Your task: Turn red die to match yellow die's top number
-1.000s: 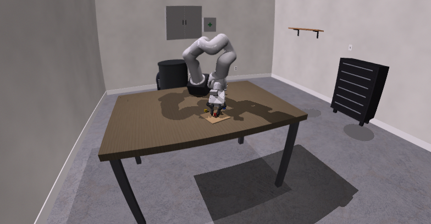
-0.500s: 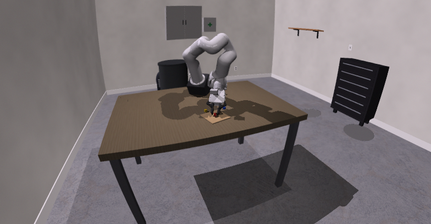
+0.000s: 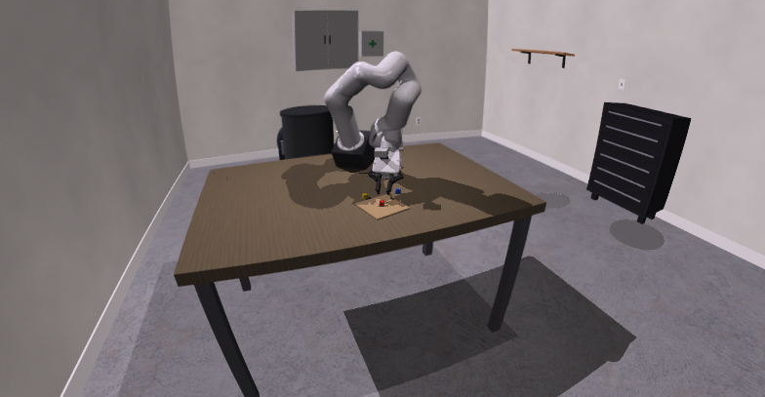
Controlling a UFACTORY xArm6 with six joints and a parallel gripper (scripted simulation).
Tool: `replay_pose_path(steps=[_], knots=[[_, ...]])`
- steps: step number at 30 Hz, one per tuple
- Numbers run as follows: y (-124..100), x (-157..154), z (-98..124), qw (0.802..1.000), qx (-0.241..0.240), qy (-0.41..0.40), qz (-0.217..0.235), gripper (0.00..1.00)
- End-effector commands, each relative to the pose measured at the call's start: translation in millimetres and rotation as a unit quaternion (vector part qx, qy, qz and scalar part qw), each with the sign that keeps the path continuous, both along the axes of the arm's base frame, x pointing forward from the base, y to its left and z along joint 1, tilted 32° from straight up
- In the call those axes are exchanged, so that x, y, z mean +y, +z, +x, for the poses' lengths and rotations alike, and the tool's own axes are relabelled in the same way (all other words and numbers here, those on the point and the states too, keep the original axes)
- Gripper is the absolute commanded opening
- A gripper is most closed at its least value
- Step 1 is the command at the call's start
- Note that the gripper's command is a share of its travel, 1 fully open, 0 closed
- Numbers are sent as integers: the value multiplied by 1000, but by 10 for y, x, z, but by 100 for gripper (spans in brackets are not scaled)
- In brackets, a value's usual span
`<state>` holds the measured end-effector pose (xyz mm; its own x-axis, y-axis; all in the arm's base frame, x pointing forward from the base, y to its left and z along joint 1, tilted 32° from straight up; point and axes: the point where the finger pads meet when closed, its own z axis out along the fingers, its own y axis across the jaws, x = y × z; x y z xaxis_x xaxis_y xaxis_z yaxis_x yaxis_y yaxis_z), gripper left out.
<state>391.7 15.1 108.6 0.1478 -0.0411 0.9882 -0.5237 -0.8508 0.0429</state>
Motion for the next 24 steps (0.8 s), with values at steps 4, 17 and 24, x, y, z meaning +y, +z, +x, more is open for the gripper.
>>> replay_pose_path(steps=[4,17,24], knots=[[13,34,-46,1000,0,-1,1,31],[351,155,-215,1000,0,-1,1,31],[492,205,-285,1000,0,-1,1,31]])
